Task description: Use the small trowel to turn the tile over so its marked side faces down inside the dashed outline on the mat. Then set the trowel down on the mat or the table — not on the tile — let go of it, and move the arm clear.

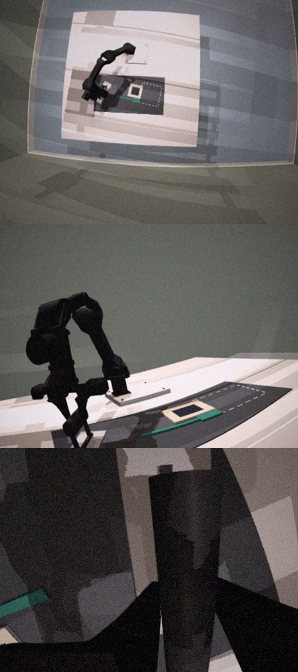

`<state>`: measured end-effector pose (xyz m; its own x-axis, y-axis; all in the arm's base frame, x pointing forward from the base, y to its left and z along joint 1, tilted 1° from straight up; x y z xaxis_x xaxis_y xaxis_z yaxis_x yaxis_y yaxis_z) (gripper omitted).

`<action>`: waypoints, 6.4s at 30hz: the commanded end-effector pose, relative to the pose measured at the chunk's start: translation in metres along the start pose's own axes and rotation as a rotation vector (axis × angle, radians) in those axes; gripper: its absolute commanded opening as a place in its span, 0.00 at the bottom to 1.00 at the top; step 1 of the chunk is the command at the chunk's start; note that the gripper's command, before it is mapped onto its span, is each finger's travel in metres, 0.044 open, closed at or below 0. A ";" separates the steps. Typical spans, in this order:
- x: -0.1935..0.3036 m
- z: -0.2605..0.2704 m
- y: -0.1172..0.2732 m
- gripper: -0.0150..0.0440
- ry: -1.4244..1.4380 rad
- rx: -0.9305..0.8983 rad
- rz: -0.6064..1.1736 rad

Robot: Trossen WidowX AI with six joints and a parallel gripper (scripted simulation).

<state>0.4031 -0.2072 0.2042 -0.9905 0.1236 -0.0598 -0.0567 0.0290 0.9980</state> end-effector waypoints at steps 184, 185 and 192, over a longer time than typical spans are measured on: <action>0.001 0.000 0.000 0.62 2.723 -0.005 -0.017; 0.001 0.000 0.000 0.58 2.723 -0.005 -0.017; 0.001 0.000 0.000 0.47 2.723 -0.005 -0.017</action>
<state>0.4022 -0.2073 0.2034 0.8526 -0.5199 0.0535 -0.0536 0.0148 0.9985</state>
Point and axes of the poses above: the point midway between the two fingers, 35 mm back from their tips, its own y axis back along the fingers, its own z axis across the jaws, x = y × z, the point moved 10 cm from there along y, back along the fingers, and after that the axes turned 15 degrees about y, right-handed, at the moved point
